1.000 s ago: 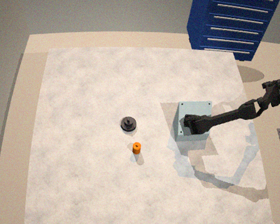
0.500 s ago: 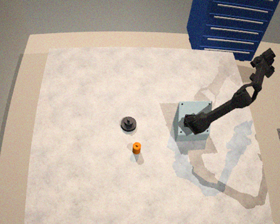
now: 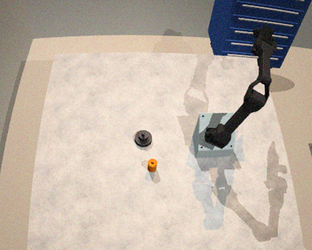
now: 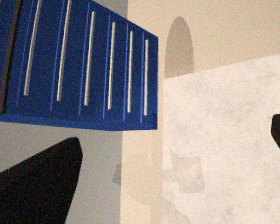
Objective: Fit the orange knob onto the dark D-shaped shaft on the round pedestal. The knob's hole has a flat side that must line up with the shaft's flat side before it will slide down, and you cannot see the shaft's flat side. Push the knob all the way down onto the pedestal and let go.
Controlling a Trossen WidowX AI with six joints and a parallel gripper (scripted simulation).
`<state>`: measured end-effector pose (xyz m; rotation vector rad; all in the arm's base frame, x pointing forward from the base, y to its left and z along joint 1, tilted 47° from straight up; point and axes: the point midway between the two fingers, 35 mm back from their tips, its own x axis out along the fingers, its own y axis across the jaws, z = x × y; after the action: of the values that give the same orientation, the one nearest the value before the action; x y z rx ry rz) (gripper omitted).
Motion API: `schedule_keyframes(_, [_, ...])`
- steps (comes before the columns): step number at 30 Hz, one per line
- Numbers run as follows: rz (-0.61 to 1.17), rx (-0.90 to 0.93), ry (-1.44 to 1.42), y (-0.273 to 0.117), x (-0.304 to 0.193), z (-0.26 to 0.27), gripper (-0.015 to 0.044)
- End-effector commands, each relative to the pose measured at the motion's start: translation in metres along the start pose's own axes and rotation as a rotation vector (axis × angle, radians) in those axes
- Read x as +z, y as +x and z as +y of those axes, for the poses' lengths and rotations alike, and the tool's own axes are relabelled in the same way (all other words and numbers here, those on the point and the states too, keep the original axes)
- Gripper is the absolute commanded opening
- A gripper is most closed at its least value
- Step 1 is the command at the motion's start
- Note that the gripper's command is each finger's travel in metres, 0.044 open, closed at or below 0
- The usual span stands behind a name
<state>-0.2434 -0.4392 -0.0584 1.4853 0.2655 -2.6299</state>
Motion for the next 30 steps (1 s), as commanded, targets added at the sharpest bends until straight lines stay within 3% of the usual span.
schedule_keyframes(1, [0.071,0.057,-0.236,-0.036,-0.06,0.02,0.044])
schedule_keyframes(16, [0.291,0.36,-1.025,-0.18,-0.266,0.031,0.044])
schedule_keyframes(30, [0.515,0.637,-1.78,-0.299,-0.429,-0.086,0.044])
